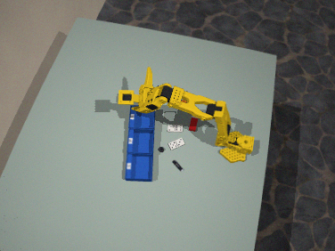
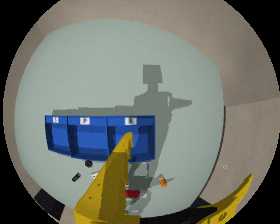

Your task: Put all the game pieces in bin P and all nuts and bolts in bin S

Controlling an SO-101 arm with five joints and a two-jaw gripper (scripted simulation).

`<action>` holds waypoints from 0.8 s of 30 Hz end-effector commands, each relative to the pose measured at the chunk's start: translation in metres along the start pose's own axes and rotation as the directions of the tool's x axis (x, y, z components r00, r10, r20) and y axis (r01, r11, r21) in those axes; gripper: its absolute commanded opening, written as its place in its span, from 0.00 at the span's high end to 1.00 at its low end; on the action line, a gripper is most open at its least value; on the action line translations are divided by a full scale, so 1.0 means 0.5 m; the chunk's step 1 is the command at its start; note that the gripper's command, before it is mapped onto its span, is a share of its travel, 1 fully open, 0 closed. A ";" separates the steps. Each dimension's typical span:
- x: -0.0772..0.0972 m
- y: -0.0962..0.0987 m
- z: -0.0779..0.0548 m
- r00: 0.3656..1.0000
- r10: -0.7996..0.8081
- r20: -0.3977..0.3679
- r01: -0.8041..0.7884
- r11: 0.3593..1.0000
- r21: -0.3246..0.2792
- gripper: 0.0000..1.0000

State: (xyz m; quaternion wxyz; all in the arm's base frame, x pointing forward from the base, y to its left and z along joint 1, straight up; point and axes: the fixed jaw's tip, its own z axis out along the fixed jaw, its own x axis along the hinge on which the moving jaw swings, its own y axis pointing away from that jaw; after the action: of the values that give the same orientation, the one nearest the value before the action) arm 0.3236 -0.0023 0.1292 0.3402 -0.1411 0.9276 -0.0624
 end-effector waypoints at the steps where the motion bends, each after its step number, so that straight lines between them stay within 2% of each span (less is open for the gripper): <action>1: -0.027 -0.004 -0.021 0.998 -0.015 0.063 0.014 1.000 0.016 0.00; 16: -0.025 -0.003 -0.019 0.998 -0.015 0.060 0.014 1.000 0.015 0.00; 24: -0.003 0.004 0.012 1.000 -0.015 -0.002 0.015 1.000 -0.007 0.00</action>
State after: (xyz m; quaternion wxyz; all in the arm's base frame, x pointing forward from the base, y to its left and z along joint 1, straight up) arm 0.3244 -0.0024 0.1166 0.3209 -0.1421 0.9345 -0.0589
